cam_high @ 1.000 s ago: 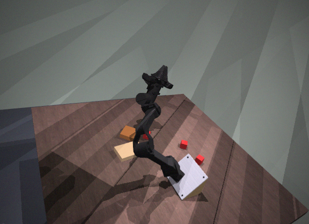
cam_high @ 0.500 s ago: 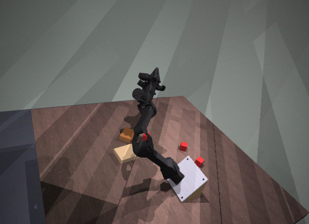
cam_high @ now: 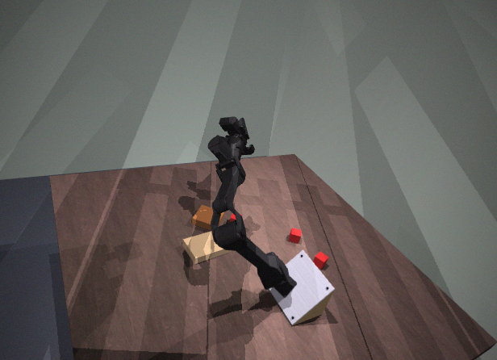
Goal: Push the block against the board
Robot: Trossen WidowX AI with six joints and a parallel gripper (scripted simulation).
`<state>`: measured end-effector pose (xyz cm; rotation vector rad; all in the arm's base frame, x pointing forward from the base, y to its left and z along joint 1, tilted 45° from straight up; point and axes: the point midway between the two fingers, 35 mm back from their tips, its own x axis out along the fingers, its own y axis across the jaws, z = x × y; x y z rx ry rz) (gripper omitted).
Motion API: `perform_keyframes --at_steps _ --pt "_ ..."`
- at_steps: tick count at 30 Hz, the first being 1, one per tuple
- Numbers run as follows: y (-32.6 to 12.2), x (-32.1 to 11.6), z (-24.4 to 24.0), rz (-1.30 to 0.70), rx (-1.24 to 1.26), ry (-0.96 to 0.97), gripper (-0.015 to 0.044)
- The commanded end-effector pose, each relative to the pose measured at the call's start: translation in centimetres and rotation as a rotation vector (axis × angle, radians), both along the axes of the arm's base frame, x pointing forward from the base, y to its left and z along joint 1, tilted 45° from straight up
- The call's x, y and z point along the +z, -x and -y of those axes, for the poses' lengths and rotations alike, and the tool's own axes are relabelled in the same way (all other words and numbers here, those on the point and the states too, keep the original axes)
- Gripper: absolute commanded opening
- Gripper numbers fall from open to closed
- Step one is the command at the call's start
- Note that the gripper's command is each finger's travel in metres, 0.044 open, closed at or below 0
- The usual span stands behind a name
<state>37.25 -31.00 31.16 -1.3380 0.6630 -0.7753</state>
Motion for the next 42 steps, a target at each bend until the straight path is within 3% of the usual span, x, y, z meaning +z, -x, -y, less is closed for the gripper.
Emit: perform_keyframes --at_steps 1,21,42 --pt "-1.6 -1.6 -0.9 -0.018 0.071 -0.081 0.0000" --pt "-6.4 -9.0 -8.1 -0.123 0.350 -0.581 0.0000" --pt "-6.2 -14.7 -17.9 -0.280 0.435 -1.208 0.0000"
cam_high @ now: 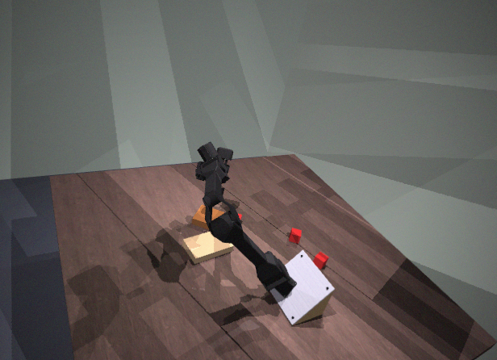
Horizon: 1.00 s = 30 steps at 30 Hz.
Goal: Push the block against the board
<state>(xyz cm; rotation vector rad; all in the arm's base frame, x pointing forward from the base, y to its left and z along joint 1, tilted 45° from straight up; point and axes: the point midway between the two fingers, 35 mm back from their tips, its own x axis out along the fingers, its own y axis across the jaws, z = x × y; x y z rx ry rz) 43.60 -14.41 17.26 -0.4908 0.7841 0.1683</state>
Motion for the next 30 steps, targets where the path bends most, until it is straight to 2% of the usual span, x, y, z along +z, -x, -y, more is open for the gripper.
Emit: perform_keyframes --at_steps 1,15,30 --pt "0.3 -1.0 -1.8 -0.058 0.009 -0.110 0.0000" --pt "2.8 -2.3 -8.5 -0.304 -0.009 -0.494 0.0000" --pt "6.4 -1.4 -15.0 -0.631 -0.114 -0.867 0.0000"
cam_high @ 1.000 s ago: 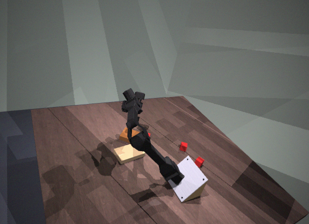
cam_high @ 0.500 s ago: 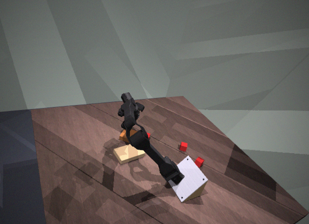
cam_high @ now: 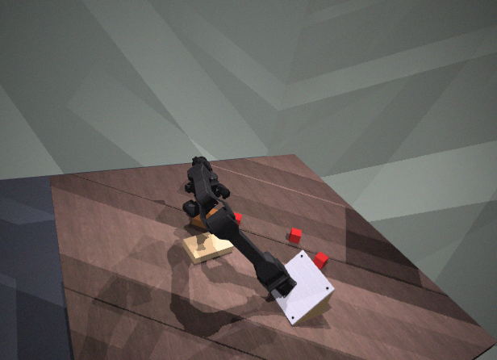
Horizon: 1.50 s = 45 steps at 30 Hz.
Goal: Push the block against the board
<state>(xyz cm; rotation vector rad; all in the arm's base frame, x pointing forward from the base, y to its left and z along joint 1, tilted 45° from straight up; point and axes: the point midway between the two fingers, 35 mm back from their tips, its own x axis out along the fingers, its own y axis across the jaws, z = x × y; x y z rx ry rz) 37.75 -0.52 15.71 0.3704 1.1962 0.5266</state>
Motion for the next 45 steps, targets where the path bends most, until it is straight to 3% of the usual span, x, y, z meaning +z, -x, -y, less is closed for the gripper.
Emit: perform_keyframes --at_steps 1,6,13,19,45 --pt "0.8 0.3 -1.5 -0.099 -0.023 -0.087 0.0000" --pt "1.8 1.0 -3.1 -0.214 -0.053 -0.179 0.0000" --pt "1.8 0.9 -3.3 -0.218 -0.054 -0.182 0.0000" --pt "1.1 -2.8 -7.1 -0.217 -0.052 -0.185 0.0000" --pt "2.9 -2.9 -7.2 -0.218 -0.052 -0.185 0.0000"
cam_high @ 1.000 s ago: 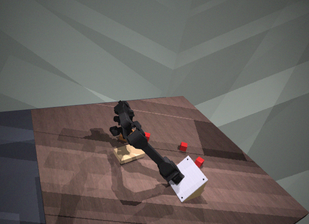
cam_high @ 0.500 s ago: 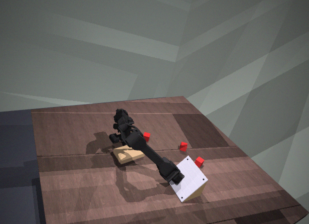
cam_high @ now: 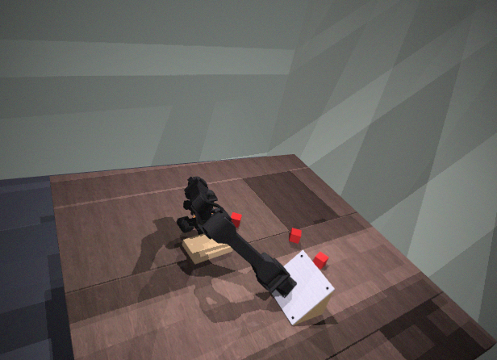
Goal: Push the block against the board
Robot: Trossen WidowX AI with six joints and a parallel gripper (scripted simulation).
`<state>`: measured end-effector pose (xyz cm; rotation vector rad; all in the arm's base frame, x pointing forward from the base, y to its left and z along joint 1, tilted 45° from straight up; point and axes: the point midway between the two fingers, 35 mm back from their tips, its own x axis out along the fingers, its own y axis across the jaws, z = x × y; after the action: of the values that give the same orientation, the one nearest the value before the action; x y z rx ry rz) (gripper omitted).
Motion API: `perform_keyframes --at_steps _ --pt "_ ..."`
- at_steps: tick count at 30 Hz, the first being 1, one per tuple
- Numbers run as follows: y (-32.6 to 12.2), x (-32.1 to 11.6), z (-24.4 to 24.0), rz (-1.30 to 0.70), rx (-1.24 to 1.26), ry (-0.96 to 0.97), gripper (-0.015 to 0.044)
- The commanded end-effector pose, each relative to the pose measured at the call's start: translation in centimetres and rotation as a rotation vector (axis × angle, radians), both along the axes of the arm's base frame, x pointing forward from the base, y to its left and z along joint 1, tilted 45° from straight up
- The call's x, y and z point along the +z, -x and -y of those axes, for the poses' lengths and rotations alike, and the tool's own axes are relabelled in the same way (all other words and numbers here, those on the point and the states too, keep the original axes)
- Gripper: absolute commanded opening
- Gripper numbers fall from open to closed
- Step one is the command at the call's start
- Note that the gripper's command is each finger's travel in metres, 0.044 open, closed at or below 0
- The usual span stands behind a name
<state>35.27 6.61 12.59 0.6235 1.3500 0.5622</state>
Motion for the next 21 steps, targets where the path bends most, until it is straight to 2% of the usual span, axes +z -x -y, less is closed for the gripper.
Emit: perform_keyframes --at_steps 1,21 --pt "0.5 0.2 -0.1 0.001 -0.002 -0.005 0.0000" --pt "2.2 0.0 -0.2 -0.001 -0.002 -0.005 0.0000"
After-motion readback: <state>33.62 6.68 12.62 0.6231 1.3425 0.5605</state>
